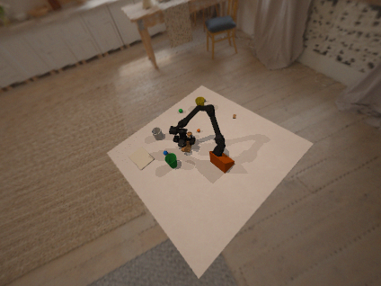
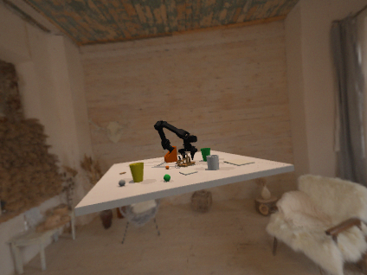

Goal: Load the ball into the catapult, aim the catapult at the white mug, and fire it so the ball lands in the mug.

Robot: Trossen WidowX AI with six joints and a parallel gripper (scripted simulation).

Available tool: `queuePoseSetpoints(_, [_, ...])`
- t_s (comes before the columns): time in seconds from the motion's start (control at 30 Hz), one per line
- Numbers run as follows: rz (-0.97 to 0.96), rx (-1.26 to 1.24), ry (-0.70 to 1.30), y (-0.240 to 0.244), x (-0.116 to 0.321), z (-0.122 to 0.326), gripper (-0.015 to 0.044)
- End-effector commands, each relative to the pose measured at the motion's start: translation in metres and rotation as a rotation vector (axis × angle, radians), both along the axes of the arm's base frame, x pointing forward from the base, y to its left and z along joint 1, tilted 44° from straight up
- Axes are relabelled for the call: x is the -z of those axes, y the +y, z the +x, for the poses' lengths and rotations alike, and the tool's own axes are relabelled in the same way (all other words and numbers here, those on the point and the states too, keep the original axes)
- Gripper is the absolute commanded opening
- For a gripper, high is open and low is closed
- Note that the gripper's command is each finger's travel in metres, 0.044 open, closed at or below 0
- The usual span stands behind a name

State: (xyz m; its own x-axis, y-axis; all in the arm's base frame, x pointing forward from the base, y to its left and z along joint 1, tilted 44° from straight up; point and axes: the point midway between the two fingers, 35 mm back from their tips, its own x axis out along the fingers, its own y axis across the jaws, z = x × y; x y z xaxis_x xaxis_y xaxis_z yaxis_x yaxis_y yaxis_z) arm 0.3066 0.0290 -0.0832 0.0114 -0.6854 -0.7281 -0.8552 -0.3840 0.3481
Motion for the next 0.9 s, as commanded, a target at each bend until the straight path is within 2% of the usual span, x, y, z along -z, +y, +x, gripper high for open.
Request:
queuePoseSetpoints(0.0, [-0.006,-0.005,0.005,-0.006,0.006,-0.002,0.044])
queuePoseSetpoints(0.2, [-0.006,-0.005,0.005,-0.01,0.009,-0.002,0.044])
queuePoseSetpoints(0.6, [-0.002,0.001,0.001,-0.008,0.007,-0.001,0.0125])
queuePoseSetpoints(0.77, [-0.002,0.001,0.001,-0.008,0.007,-0.001,0.0092])
queuePoseSetpoints(0.87, [0.0,0.0,0.003,0.01,-0.01,0.0,0.0013])
